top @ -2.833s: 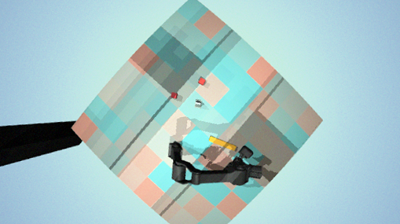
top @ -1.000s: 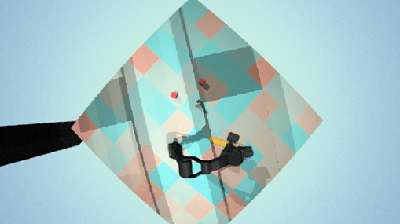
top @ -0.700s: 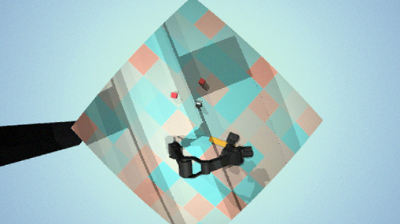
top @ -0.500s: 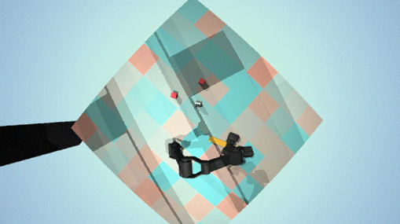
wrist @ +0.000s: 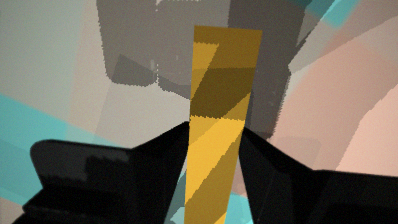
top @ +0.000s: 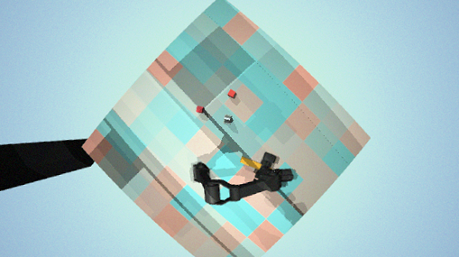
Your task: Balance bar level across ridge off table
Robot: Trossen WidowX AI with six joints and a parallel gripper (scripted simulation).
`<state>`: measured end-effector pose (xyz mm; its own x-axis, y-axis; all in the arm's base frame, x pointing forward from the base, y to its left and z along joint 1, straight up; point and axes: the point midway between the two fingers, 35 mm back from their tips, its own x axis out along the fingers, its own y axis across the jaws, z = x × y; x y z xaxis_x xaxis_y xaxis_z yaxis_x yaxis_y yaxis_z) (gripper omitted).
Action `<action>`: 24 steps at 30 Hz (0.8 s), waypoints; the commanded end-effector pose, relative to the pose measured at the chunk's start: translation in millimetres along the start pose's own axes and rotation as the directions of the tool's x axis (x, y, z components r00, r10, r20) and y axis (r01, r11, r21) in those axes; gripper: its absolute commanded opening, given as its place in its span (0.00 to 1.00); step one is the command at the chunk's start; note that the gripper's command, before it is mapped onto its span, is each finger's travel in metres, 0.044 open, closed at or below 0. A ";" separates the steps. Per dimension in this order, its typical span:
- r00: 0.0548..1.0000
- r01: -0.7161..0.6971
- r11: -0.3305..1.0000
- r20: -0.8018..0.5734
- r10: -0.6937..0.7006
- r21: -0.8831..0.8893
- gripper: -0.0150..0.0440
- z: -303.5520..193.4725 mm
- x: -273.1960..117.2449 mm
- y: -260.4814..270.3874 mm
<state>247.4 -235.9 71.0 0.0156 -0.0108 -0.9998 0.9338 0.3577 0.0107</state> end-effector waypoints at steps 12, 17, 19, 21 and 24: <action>1.000 -0.004 1.000 0.012 0.004 -0.003 0.25 2.3 -41.3 1.0; 1.000 -0.003 1.000 0.012 0.003 -0.004 0.25 1.5 -54.2 0.6; 1.000 -0.003 1.000 0.012 0.003 -0.004 0.25 1.0 -59.4 0.3; 1.000 -0.003 1.000 0.012 0.003 -0.005 0.25 0.4 -64.6 0.1; 1.000 -0.003 1.000 0.012 0.003 -0.005 0.25 -0.6 -72.4 -0.4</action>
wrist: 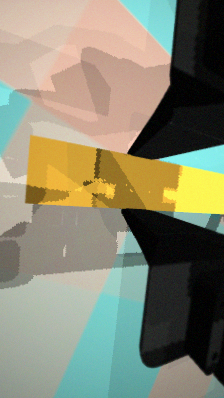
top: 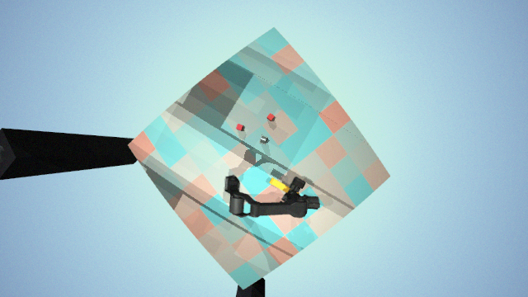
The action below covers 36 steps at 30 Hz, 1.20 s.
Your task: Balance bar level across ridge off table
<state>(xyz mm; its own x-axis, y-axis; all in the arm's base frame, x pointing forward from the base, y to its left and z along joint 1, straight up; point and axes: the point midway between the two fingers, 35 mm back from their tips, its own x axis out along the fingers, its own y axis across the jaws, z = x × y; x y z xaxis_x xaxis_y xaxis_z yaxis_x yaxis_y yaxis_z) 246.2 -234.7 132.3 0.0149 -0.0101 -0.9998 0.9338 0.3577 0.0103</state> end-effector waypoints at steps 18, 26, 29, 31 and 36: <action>1.000 -0.008 0.985 0.011 0.006 0.174 0.25 -23.2 -22.6 34.7; 1.000 -0.011 0.951 0.009 0.008 0.308 0.25 -42.6 -22.7 59.8; 1.000 -0.012 0.934 0.009 0.009 0.356 0.25 -50.5 -22.8 68.6; 1.000 -0.012 0.921 0.008 0.010 0.388 0.25 -56.0 -22.8 74.3; 1.000 -0.013 0.885 0.007 0.011 0.466 0.25 -70.4 -22.9 87.9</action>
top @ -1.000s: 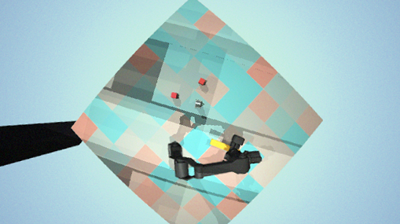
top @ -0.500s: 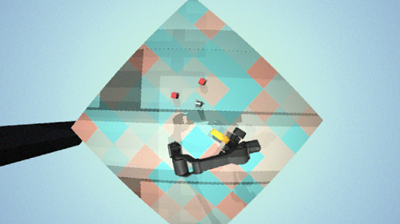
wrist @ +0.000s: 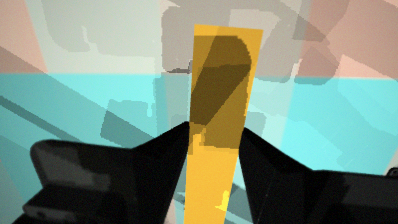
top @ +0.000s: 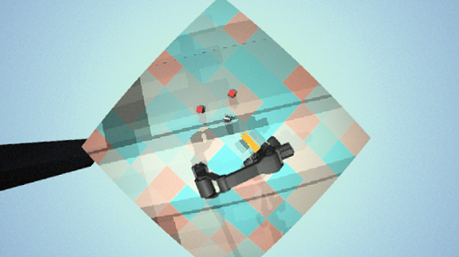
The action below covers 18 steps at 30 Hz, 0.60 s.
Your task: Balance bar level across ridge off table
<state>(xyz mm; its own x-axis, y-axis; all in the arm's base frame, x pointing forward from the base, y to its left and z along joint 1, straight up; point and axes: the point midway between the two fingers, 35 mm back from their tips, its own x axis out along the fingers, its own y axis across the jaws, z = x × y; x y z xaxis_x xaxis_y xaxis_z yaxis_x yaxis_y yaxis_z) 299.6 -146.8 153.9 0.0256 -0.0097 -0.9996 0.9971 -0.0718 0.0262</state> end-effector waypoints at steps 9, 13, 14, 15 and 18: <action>1.000 -0.003 0.980 0.000 0.003 0.201 0.25 -44.3 -1.4 10.1; 1.000 -0.003 0.963 -0.002 0.003 0.268 0.25 -60.0 -1.5 12.1; 1.000 -0.002 0.959 -0.002 0.003 0.284 0.25 -63.9 -1.5 12.5; 1.000 -0.002 0.954 -0.003 0.003 0.301 0.25 -67.9 -1.6 12.8; 1.000 -0.002 0.937 -0.004 0.003 0.350 0.25 -79.8 -1.7 13.2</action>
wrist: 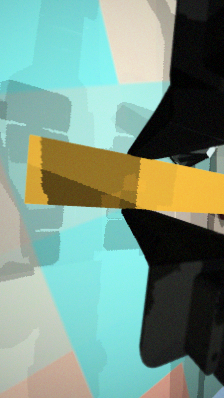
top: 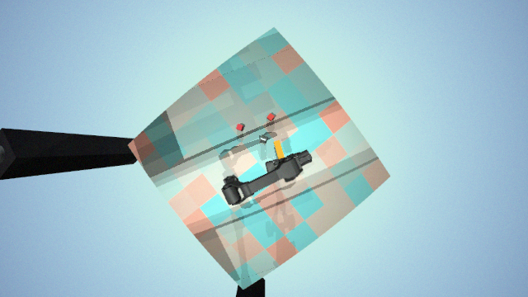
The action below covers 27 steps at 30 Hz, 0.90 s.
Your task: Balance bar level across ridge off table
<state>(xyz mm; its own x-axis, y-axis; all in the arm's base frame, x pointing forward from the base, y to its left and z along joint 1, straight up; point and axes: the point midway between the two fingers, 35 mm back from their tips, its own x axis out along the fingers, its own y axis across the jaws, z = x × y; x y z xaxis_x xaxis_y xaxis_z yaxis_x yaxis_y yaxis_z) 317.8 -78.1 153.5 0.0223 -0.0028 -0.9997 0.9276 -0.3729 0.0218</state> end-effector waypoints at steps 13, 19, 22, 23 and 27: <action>1.000 -0.005 0.965 -0.004 0.006 0.264 0.25 -56.8 -2.0 -22.4; 1.000 -0.002 0.934 -0.005 0.005 0.358 0.25 -77.1 -2.1 -34.5; 1.000 -0.001 0.915 -0.006 0.004 0.404 0.25 -87.0 -2.2 -41.3; 1.000 -0.001 0.908 -0.007 0.004 0.418 0.25 -90.0 -2.2 -43.7; 1.000 0.001 0.881 -0.008 0.003 0.473 0.25 -101.9 -2.3 -53.4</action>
<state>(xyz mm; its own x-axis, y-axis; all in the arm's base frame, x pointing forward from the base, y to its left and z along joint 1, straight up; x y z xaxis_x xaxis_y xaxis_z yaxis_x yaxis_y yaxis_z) 309.5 27.4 153.2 0.0189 0.0043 -0.9998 0.6731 -0.7395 0.0096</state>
